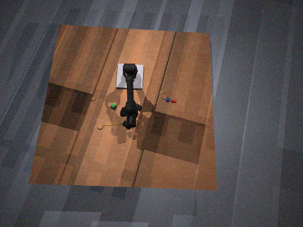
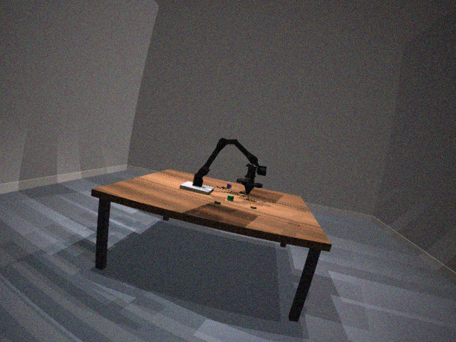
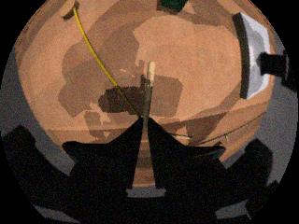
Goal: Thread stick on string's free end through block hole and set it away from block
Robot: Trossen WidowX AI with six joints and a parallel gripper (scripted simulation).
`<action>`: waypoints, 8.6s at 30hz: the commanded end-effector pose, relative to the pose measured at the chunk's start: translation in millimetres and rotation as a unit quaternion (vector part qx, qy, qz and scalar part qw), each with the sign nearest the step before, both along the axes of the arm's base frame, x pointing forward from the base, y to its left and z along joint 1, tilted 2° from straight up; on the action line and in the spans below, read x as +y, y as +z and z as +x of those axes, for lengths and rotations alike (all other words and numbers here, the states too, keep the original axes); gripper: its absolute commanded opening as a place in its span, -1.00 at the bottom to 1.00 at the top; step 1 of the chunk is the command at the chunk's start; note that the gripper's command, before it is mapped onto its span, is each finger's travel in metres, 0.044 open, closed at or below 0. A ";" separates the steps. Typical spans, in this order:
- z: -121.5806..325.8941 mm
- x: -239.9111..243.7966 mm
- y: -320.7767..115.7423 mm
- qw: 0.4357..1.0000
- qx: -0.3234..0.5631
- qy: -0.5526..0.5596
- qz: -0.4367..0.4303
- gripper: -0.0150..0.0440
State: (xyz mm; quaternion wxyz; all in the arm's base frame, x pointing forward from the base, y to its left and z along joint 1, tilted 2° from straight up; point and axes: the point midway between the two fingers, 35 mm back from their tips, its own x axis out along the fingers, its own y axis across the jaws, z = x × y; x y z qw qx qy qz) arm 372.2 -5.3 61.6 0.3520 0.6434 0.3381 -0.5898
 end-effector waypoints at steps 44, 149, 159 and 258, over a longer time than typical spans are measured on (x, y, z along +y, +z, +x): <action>-33.3 -23.6 -19.2 1.000 0.003 -0.002 0.001 -0.49; -101.2 -125.6 -24.8 1.000 0.004 -0.002 -0.002 -0.49; -99.1 -126.6 -1.3 1.000 0.005 -0.004 -0.004 -0.08; -128.9 -176.4 11.2 -0.017 -0.005 0.998 -0.063 -0.08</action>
